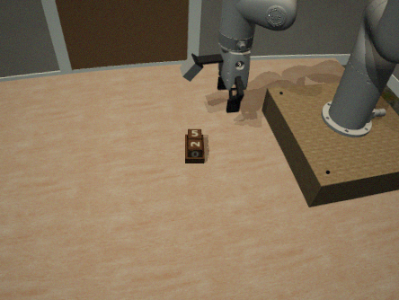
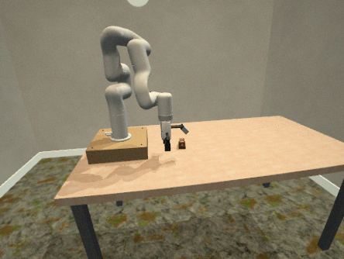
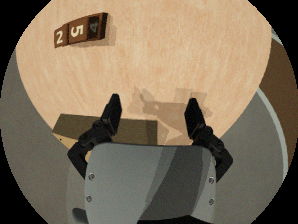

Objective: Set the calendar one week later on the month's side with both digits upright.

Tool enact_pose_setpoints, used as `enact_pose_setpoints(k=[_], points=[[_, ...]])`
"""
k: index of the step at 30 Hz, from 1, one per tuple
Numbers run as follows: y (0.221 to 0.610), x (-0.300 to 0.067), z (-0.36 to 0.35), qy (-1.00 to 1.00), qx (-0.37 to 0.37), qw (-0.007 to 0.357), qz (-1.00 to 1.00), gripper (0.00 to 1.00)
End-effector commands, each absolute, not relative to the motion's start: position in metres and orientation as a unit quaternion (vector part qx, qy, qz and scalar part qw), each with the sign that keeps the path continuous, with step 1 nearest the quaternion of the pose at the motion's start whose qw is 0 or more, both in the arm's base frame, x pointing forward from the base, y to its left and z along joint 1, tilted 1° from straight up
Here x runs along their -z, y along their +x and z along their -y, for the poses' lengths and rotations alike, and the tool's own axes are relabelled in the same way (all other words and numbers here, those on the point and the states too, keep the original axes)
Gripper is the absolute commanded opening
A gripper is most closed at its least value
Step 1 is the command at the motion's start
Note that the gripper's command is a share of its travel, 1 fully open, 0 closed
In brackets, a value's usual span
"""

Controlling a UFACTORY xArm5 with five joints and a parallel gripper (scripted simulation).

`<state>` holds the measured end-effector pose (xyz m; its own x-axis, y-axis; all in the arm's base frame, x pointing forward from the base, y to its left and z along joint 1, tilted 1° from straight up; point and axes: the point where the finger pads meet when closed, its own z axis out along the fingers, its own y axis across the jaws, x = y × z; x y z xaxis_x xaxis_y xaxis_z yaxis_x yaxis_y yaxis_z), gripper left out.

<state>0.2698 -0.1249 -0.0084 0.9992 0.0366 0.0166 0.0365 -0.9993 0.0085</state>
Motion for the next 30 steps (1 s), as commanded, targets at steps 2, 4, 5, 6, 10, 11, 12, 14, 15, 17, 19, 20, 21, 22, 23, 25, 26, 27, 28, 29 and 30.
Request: enact_pose_setpoints(k=[2,4,5,6,10,11,12,14,15,17,19,20,21,22,23,25,26,27,28,29,30], points=[[0.269,0.011,0.126,1.0,-0.01,0.005,-0.017,1.0],[0.269,0.016,0.125,1.0,-0.01,0.005,-0.017,1.0],[0.269,0.019,0.125,1.0,-0.01,0.005,-0.017,1.0],[0.269,0.022,0.126,1.0,-0.01,0.005,-0.017,1.0],[0.269,0.033,0.126,1.0,-0.01,0.005,-0.017,1.0],[0.27,0.035,0.126,1.0,-0.01,0.005,-0.017,1.0],[0.27,0.037,0.126,1.0,-0.01,0.005,-0.017,1.0],[0.27,0.04,0.126,1.0,-0.01,0.005,-0.017,1.0],[0.27,0.041,0.126,1.0,-0.01,0.005,-0.017,1.0],[0.27,0.042,0.126,1.0,-0.01,0.005,-0.017,1.0],[0.27,0.042,0.126,1.0,-0.01,0.005,-0.017,1.0],[0.27,0.042,0.126,1.0,-0.01,0.005,-0.017,1.0],[0.27,0.042,0.126,1.0,-0.01,0.005,-0.017,1.0],[0.27,0.042,0.126,1.0,-0.01,0.005,-0.017,1.0],[0.27,0.042,0.126,1.0,-0.01,0.005,-0.017,1.0],[0.27,0.042,0.126,1.0,-0.01,0.005,-0.017,1.0],[0.27,0.042,0.126,1.0,-0.01,0.005,-0.017,1.0],[0.27,0.042,0.126,1.0,-0.01,0.005,-0.017,1.0],[0.27,0.042,0.126,1.0,-0.01,0.005,-0.017,1.0],[0.27,0.042,0.126,1.0,-0.01,0.005,-0.017,1.0],[0.27,0.042,0.126,1.0,-0.01,0.005,-0.017,1.0]])
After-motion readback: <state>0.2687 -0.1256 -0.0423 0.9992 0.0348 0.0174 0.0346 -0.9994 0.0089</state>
